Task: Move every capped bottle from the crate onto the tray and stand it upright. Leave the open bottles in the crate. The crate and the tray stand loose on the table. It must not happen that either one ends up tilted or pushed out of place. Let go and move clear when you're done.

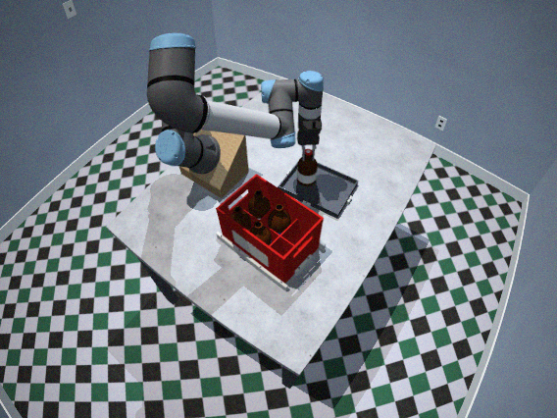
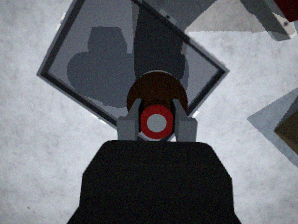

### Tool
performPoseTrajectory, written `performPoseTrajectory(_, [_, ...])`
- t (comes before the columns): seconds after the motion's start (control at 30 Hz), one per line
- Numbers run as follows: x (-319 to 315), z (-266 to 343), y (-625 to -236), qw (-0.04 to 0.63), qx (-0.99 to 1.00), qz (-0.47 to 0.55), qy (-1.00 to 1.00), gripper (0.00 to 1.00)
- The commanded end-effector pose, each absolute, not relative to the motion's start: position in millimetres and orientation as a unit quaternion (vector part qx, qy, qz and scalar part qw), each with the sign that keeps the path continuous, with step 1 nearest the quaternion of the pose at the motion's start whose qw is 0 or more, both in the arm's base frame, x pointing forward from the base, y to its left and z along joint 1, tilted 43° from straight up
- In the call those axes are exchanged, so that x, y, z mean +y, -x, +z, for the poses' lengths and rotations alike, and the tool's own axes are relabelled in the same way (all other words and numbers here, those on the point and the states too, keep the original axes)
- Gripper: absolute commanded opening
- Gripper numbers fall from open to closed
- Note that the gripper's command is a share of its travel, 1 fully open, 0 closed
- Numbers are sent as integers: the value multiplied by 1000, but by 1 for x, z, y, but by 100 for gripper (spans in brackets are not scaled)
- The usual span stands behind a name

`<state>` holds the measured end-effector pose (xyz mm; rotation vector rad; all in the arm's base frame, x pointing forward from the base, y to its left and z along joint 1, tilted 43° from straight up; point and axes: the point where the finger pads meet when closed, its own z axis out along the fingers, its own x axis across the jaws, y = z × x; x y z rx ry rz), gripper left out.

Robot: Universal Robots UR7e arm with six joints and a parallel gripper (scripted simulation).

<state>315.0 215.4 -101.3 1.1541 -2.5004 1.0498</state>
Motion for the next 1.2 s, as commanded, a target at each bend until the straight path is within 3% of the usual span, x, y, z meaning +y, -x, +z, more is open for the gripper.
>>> performPoseTrajectory(0.0, [215,-102,-315,96,-845,354,-390,0])
performPoseTrajectory(0.1, [215,-102,-315,96,-845,354,-390,0])
performPoseTrajectory(0.13, [215,-102,-315,96,-845,354,-390,100])
performPoseTrajectory(1.17, [215,-102,-315,96,-845,354,-390,100])
